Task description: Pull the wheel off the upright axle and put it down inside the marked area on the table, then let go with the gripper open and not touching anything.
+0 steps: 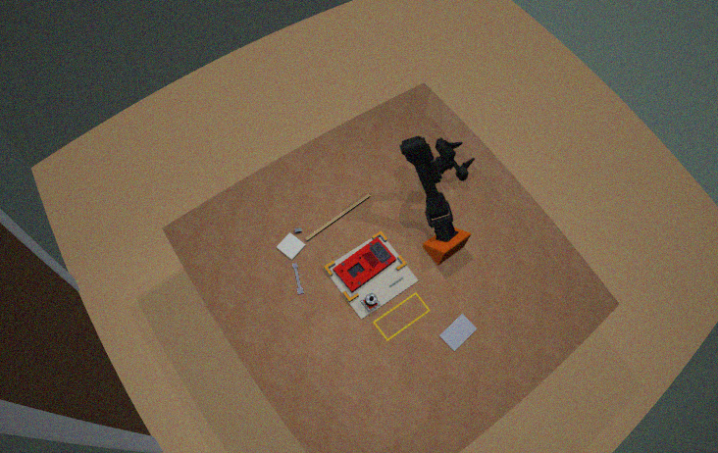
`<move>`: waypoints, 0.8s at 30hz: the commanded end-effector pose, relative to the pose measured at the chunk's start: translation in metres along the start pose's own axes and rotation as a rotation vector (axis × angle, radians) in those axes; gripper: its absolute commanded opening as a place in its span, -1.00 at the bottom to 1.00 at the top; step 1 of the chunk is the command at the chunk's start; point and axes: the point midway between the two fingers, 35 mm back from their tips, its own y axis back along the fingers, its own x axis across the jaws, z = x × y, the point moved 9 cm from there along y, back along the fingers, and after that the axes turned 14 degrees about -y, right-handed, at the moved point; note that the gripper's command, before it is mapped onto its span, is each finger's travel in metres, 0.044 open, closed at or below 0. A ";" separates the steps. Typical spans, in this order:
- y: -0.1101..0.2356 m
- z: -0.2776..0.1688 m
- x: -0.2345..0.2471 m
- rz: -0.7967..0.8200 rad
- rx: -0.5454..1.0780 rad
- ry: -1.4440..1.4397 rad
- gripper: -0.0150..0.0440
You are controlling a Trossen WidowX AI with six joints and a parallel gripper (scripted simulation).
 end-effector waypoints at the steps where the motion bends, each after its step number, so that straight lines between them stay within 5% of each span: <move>1: 0.000 0.000 0.000 0.001 0.001 0.001 0.78; 4: 0.002 0.000 0.005 0.016 0.015 0.016 0.53; 24: 0.068 -0.033 0.078 0.232 0.297 -0.034 0.53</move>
